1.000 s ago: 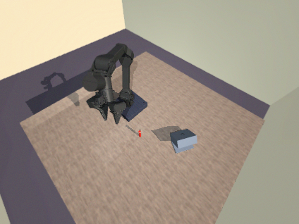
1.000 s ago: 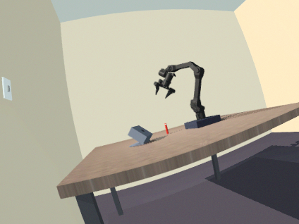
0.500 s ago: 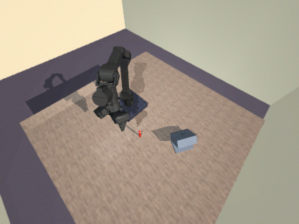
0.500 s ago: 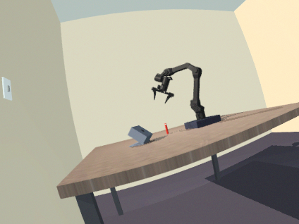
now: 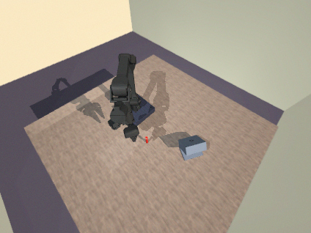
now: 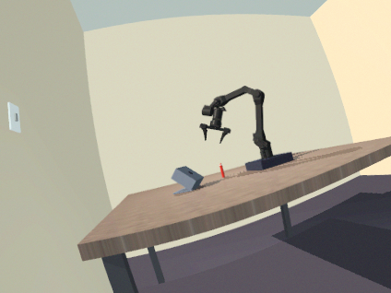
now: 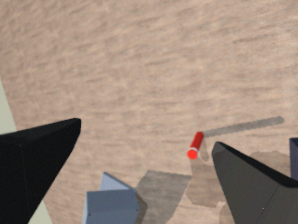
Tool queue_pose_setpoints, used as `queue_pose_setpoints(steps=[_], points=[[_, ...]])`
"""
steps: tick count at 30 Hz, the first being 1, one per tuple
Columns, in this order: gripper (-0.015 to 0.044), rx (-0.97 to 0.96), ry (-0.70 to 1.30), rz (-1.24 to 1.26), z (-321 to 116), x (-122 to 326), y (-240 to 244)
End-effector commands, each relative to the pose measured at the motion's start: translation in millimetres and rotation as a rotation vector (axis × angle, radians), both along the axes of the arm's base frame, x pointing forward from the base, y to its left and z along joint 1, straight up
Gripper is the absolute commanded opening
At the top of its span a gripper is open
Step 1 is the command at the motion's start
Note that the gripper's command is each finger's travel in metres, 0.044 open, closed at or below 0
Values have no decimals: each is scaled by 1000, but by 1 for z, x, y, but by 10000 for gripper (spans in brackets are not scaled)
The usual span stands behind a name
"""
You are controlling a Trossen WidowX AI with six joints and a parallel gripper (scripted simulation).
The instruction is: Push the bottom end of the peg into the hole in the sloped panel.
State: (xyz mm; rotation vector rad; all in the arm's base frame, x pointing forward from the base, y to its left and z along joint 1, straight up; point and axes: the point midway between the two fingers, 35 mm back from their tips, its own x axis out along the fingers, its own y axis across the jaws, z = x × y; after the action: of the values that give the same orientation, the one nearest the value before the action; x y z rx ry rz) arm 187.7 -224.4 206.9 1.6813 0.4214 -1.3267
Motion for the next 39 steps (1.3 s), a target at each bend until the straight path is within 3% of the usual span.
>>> queue_pose_setpoints(steps=[1,39], points=[[440,66,17,-67,-14,5,4],[440,394,204,-729,-107,34,62]])
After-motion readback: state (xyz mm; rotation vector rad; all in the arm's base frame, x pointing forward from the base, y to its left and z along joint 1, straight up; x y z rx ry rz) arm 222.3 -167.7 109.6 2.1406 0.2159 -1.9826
